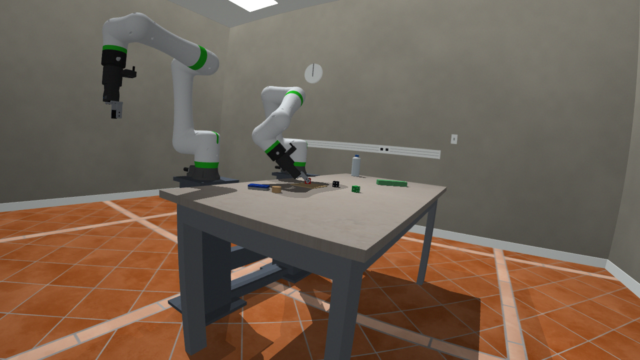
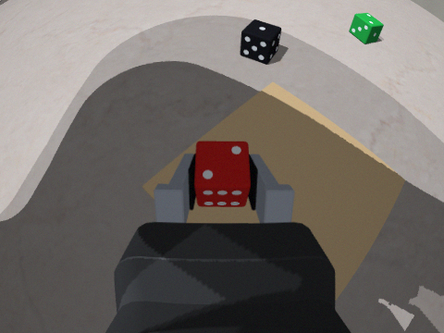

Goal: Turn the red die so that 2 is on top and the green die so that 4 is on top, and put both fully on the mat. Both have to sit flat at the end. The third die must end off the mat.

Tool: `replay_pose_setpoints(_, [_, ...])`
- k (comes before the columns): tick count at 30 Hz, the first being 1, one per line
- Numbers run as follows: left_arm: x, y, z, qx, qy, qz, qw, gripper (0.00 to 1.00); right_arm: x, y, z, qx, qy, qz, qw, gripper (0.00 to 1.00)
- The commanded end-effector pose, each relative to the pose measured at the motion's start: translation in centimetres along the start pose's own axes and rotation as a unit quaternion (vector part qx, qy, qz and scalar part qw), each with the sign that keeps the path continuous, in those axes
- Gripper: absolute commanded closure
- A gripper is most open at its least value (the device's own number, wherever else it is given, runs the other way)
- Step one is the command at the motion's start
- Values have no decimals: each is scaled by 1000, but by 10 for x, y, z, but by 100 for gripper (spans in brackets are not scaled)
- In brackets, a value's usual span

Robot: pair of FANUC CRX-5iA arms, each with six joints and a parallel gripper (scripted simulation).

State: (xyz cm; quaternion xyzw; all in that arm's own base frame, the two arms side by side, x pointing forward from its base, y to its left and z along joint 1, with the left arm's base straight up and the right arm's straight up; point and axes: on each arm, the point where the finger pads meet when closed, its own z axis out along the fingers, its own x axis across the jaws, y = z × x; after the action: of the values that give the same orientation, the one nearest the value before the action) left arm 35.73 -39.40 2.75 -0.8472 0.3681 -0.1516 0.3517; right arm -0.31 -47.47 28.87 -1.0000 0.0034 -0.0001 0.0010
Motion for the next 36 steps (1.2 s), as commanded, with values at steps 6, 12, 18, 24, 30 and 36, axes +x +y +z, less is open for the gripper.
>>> replay_pose_setpoints(6, [1, 0, -1, 0, 1, -1, 1000, 43, 0, 0, -1, -1, 0, 0, 1000, 0])
replay_pose_setpoints(12, [1, 0, -1, 0, 1, -1, 1000, 43, 0, 0, -1, -1, 0, 0, 1000, 0])
replay_pose_setpoints(18, [1, 0, -1, 0, 1, -1, 1000, 43, 0, 0, -1, -1, 0, 0, 1000, 0])
replay_pose_setpoints(24, [1, 0, -1, 0, 1, -1, 1000, 43, 0, 0, -1, -1, 0, 0, 1000, 0])
replay_pose_setpoints(30, [1, 0, -1, 0, 1, -1, 1000, 43, 0, 0, -1, -1, 0, 0, 1000, 0])
replay_pose_setpoints(36, [1, 0, -1, 0, 1, -1, 1000, 37, 0, 0, -1, -1, 0, 0, 1000, 0])
